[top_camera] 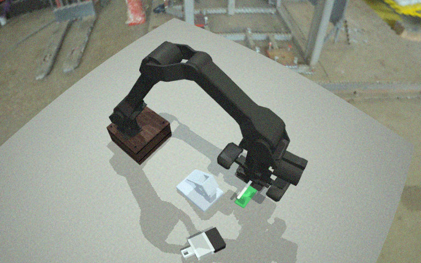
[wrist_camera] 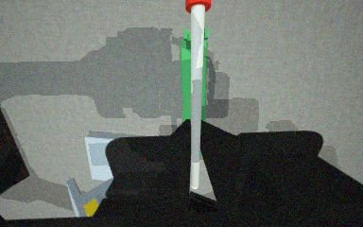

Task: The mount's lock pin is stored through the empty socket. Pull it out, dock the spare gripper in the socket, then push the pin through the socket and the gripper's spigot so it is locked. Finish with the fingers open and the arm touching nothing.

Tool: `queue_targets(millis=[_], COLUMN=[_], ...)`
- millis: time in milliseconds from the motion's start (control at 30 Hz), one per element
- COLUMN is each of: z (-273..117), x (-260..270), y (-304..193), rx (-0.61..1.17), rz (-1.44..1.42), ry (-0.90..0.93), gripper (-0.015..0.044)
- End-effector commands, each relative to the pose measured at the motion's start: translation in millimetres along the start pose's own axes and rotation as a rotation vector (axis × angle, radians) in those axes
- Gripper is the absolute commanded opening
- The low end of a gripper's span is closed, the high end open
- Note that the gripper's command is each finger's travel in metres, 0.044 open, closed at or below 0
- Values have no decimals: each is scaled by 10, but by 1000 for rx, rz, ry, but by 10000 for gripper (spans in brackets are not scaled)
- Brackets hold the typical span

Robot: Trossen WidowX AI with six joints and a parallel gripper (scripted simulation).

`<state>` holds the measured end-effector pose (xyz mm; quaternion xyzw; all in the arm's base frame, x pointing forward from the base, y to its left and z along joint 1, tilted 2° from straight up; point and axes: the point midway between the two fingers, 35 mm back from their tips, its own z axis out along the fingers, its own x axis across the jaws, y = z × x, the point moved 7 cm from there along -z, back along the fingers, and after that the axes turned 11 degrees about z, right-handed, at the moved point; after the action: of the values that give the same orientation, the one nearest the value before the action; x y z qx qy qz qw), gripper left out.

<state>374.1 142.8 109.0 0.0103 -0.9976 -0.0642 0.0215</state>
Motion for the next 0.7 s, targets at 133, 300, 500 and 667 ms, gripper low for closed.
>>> queue_targets(millis=[133,300,500,667], z=[83,155,244,318], x=[-31,-37,-39,-43], y=[-14,-22,-32,-39], rx=[2,0,-3,-4], rz=[-8,-8,-8,-7], ry=[-1,-3,-9,-13], gripper=[0,0,0,0])
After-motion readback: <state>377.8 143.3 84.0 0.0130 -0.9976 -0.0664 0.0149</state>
